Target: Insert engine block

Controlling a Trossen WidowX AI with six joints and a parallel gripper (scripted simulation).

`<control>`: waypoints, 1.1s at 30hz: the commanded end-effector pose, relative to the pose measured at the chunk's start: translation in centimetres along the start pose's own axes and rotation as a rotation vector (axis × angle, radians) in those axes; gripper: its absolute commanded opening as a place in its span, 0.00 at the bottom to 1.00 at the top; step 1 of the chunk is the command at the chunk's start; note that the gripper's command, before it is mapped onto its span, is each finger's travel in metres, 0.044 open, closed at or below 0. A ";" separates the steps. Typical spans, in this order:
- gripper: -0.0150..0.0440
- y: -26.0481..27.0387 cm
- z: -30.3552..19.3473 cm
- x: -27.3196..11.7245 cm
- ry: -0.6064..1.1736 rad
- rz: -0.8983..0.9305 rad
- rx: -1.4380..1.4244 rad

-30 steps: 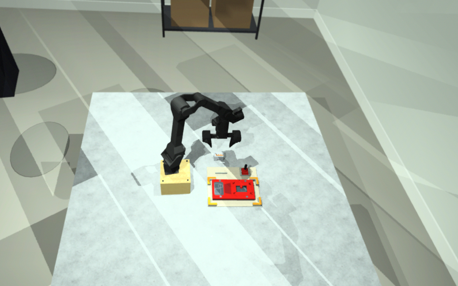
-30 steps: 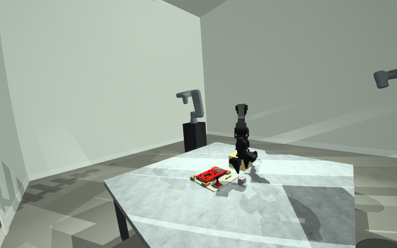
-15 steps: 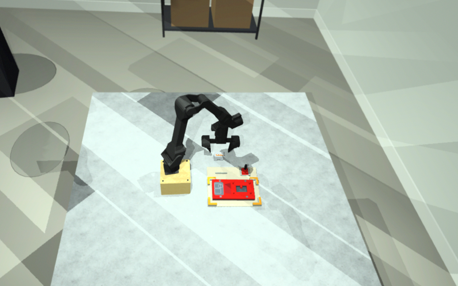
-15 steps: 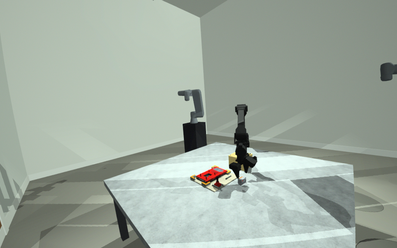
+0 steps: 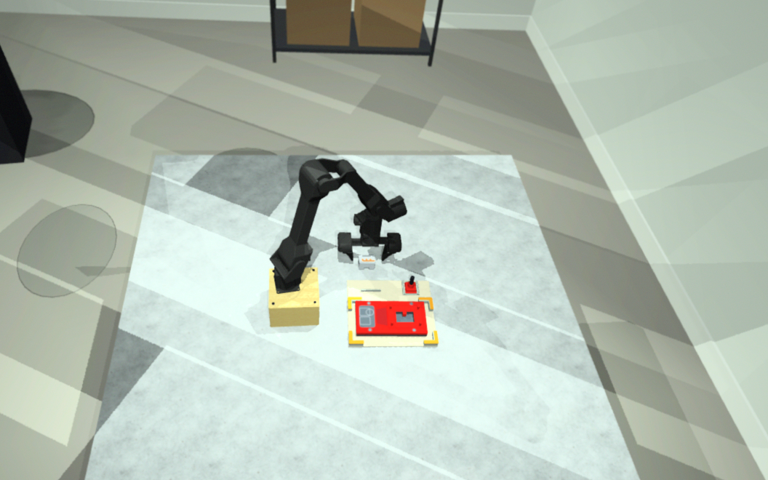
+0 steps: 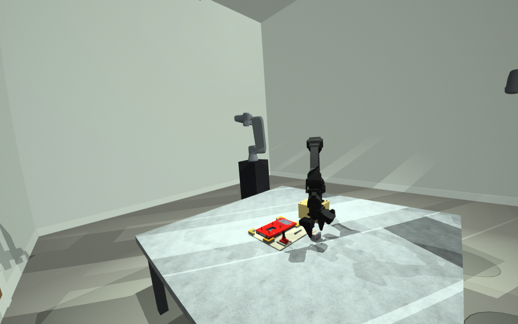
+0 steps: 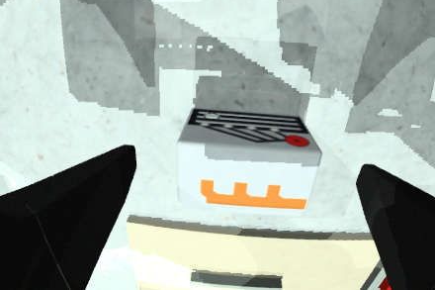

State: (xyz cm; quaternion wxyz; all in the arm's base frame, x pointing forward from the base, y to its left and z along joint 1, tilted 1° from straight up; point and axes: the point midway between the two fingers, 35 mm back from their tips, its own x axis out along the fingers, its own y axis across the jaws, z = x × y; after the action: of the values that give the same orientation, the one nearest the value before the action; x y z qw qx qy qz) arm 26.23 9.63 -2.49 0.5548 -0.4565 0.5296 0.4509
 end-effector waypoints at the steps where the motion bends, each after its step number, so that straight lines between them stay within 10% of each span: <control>1: 1.00 0.1 -0.2 0.8 0.007 0.001 -0.006; 7: 1.00 0.2 -0.2 1.5 0.007 0.001 -0.006; 16: 0.60 0.2 -0.2 1.5 0.007 0.001 -0.006; 33: 0.25 -0.3 -0.2 -0.9 0.007 0.000 -0.007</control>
State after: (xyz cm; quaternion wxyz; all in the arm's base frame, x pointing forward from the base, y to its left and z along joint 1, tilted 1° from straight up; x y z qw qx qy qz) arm 25.93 9.35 -2.87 0.5482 -0.4546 0.5361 0.4531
